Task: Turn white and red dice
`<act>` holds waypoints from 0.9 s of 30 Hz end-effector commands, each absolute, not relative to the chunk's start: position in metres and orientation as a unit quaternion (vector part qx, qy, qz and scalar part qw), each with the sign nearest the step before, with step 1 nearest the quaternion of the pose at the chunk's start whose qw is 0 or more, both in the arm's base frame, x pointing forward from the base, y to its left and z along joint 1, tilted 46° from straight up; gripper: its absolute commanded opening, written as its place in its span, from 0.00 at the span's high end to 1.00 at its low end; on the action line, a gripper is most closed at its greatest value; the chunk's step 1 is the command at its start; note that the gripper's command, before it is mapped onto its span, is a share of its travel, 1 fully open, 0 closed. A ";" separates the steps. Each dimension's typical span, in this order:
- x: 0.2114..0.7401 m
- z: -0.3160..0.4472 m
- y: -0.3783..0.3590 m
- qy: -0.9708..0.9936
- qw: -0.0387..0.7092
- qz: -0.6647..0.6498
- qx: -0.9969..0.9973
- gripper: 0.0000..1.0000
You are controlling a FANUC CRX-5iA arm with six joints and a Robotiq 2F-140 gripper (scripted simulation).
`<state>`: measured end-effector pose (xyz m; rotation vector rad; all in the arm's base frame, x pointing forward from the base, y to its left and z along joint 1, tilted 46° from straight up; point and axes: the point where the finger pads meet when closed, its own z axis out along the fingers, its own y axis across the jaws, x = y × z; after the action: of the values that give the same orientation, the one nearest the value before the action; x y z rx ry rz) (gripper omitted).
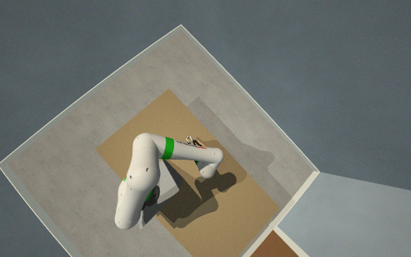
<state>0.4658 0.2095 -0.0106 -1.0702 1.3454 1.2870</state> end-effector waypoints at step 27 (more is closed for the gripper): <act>0.481 0.052 0.226 0.692 0.229 0.316 -0.607 0.81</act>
<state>0.4816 0.2240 0.0480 -1.5968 1.8257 0.9224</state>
